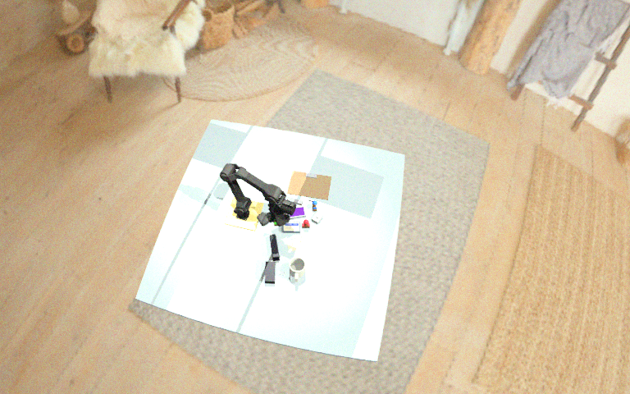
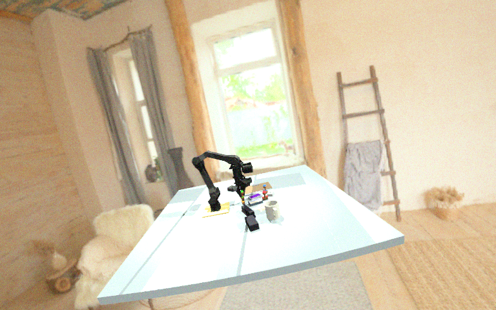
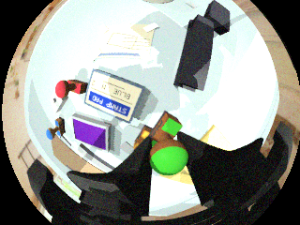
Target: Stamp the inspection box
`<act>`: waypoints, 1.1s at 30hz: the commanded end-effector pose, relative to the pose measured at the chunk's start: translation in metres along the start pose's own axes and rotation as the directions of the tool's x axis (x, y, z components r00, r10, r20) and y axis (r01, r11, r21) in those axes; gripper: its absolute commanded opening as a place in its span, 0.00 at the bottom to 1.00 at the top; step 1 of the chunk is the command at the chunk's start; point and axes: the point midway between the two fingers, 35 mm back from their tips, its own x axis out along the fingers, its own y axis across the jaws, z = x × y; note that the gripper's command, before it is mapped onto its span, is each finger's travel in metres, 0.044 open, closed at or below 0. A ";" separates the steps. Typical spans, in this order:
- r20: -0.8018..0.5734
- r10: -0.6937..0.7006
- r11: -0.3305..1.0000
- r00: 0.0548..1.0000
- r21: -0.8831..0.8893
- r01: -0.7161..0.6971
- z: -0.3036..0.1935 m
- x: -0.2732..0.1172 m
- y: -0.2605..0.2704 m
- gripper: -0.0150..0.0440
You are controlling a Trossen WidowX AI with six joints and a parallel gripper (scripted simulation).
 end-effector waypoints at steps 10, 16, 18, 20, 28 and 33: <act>0.002 0.001 1.000 1.000 -0.005 -0.001 0.000 -0.007 0.000 0.25; 0.002 0.001 1.000 1.000 -0.005 -0.001 -0.001 -0.010 -0.001 0.25; 0.002 0.001 1.000 1.000 -0.005 -0.001 -0.001 -0.011 -0.001 0.25; 0.002 0.001 1.000 1.000 -0.005 -0.001 -0.001 -0.012 -0.001 0.25; 0.002 0.000 1.000 1.000 -0.005 0.000 -0.001 -0.016 -0.001 0.25; 0.002 0.002 1.000 1.000 -0.005 -0.002 0.001 -0.018 0.017 0.25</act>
